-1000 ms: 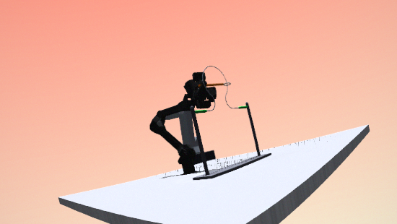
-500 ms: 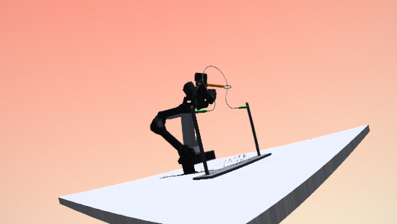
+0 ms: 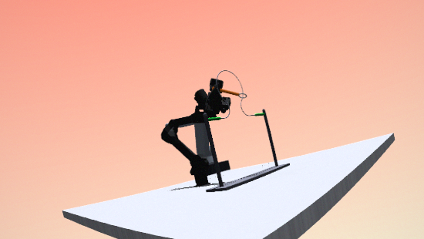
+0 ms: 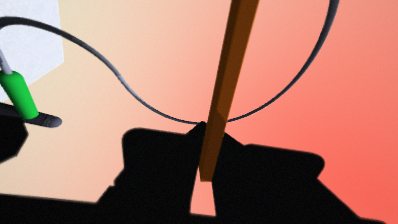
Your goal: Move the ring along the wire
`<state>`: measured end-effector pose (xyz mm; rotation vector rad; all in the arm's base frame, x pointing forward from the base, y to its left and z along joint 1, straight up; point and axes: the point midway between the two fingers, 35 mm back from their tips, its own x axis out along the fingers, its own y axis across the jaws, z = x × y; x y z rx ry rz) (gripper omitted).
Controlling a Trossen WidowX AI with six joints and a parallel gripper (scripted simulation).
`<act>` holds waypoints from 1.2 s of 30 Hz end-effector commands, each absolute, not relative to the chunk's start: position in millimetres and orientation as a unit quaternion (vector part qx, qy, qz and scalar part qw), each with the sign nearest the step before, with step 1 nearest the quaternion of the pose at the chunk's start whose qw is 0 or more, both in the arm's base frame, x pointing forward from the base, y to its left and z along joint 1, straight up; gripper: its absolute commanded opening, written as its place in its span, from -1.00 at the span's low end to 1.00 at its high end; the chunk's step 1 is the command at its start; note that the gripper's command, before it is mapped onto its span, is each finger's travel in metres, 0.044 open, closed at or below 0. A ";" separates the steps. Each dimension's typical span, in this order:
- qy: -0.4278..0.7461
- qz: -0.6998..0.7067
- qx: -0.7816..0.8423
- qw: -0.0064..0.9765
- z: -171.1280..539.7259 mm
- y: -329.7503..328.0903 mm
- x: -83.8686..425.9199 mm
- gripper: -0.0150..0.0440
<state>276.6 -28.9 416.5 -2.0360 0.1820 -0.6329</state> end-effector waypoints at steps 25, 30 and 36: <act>0.057 -0.265 -0.868 0.416 405.9 -38.2 277.0 -1.00; 0.064 -0.263 -0.856 0.440 397.5 -44.9 277.1 -1.00; 0.075 -0.260 -0.836 0.477 385.5 -52.6 277.3 -1.00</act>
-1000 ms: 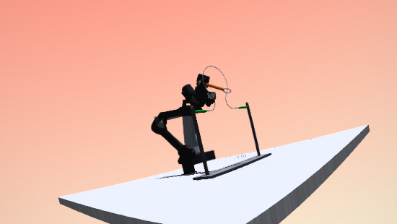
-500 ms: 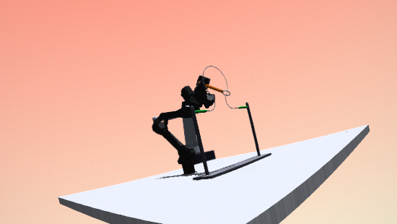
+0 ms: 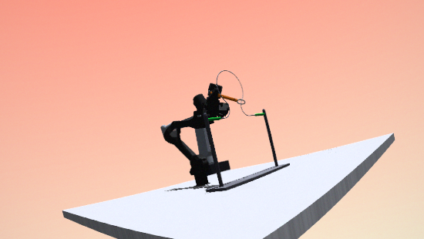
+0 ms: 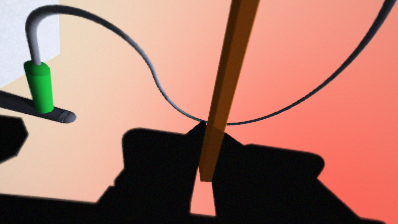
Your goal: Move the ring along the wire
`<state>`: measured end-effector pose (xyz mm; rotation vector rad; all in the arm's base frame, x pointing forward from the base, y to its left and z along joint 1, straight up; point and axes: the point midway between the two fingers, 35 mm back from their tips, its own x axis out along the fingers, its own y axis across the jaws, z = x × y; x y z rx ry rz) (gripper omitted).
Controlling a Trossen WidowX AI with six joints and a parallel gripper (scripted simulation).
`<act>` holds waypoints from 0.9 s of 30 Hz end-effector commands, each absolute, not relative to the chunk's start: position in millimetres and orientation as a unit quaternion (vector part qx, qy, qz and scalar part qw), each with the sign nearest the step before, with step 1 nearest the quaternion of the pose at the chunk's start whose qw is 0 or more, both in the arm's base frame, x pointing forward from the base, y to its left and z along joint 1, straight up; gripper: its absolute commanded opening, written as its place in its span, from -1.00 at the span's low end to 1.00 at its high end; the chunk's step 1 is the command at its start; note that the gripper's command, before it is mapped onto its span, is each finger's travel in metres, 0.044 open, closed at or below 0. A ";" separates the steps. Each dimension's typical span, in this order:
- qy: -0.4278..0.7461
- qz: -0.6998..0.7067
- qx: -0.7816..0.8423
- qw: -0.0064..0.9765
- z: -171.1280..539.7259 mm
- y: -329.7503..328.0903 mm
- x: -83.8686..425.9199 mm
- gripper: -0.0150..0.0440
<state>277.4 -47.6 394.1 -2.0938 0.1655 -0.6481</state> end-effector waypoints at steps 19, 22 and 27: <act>0.129 -0.236 -0.712 0.648 324.0 -71.0 278.3 -1.00; 0.137 -0.231 -0.688 0.675 313.2 -71.4 278.5 -1.00; 0.151 -0.221 -0.644 0.717 295.2 -70.1 278.8 -1.00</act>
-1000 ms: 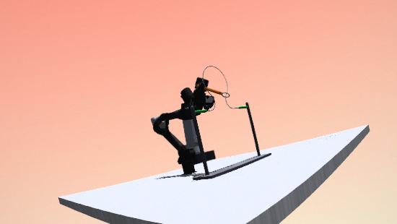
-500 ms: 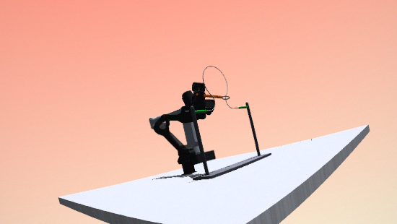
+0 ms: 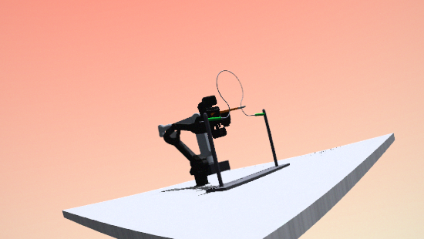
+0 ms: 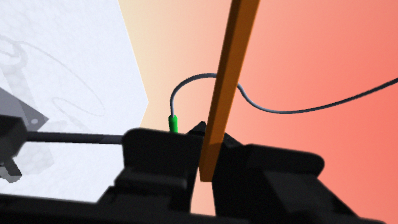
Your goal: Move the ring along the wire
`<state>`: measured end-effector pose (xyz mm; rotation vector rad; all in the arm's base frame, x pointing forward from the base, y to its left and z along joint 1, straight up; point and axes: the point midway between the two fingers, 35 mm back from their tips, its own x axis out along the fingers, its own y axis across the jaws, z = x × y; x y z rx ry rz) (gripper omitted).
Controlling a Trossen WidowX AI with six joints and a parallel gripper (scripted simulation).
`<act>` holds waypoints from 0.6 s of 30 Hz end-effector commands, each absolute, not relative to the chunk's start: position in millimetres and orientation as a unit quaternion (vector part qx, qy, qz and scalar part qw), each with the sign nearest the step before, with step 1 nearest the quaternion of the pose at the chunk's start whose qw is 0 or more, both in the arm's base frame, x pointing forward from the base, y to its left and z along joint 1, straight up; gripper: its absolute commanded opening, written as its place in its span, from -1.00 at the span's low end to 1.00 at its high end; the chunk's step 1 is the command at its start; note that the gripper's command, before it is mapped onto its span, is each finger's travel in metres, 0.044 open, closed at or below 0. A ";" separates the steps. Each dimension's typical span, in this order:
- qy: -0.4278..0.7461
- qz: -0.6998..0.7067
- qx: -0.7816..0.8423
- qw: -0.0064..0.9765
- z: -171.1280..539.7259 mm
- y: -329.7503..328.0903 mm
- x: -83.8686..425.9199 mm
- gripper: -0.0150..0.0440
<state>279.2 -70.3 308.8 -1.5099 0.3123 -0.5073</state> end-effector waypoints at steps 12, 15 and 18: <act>0.182 -0.195 -0.529 0.806 253.7 -58.0 279.4 -1.00; 0.189 -0.187 -0.498 0.825 244.0 -53.1 279.5 -1.00; 0.196 -0.179 -0.467 0.843 234.7 -47.4 279.7 -1.00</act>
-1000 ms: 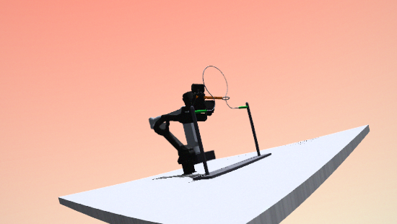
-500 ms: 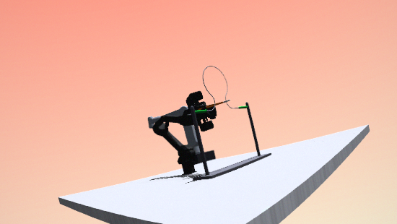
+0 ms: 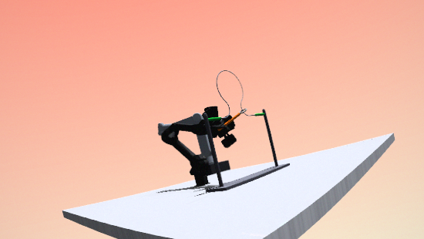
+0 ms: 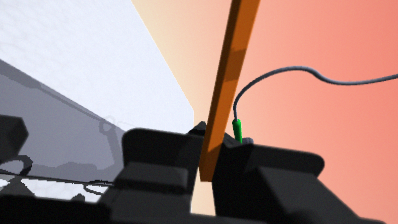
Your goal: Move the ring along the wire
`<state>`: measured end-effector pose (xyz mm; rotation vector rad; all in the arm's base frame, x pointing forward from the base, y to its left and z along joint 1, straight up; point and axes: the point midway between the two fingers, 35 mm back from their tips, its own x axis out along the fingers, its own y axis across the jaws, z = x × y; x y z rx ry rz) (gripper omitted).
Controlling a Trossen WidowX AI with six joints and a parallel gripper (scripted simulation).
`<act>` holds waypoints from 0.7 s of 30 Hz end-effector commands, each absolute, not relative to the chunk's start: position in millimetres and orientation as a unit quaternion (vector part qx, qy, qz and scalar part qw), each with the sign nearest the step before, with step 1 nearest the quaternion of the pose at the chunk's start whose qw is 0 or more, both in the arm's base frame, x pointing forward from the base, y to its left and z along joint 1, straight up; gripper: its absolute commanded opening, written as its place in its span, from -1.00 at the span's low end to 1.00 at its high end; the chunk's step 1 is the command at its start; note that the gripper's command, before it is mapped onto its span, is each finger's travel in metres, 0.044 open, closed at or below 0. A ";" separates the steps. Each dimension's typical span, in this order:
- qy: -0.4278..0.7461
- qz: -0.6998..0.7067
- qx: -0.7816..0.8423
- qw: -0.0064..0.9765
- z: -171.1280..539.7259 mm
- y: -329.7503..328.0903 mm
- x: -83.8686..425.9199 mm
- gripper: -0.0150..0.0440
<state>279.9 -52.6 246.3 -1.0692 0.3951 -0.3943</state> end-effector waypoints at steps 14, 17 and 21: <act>0.183 -0.130 -0.324 0.919 196.8 -17.8 289.3 -1.00; 0.187 -0.122 -0.289 0.931 190.2 -8.6 289.5 -1.00; 0.193 -0.112 -0.244 0.944 182.8 3.9 289.6 -1.00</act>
